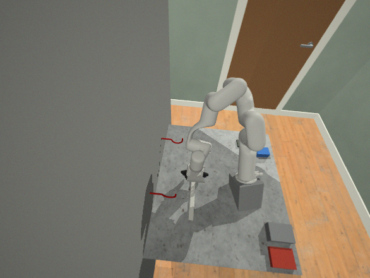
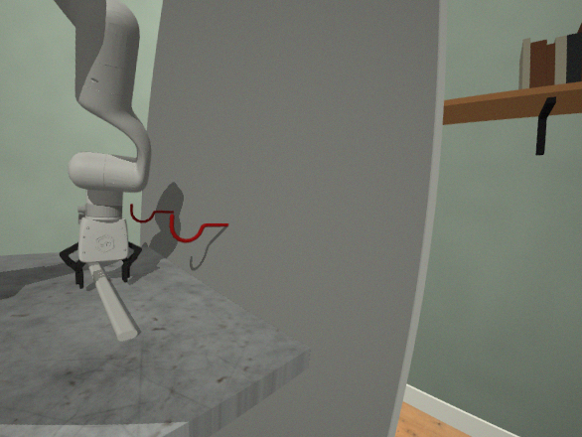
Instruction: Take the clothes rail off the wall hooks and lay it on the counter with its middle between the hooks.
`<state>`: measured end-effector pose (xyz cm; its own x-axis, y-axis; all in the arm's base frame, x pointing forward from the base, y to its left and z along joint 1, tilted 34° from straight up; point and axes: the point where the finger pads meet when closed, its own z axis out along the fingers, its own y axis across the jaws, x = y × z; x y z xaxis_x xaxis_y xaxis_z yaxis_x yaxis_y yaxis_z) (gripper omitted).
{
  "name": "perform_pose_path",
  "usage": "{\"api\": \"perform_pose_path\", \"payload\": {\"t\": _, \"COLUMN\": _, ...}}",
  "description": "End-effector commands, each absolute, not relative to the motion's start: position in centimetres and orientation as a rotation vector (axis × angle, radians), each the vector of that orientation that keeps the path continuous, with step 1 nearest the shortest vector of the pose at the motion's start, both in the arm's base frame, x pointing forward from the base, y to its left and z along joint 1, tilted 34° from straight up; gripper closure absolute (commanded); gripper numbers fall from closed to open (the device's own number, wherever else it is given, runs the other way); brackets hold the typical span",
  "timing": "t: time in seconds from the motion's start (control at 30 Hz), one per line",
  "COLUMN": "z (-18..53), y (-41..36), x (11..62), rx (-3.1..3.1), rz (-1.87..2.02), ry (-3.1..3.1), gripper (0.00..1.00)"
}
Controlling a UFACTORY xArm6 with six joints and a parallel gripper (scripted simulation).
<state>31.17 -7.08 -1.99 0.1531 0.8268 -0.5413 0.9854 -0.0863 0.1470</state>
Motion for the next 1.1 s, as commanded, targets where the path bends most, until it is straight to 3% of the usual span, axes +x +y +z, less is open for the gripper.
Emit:
{"api": "perform_pose_path", "payload": {"t": 0.0, "z": -1.9, "y": -7.0, "x": 31.3, "rx": 1.962, "rz": -0.44, "ry": 1.721, "gripper": 0.0}}
{"api": "perform_pose_path", "payload": {"t": 1.07, "z": 1.1, "y": -5.0, "x": 31.0, "rx": 1.963, "rz": -0.439, "ry": 1.72, "gripper": 0.0}}
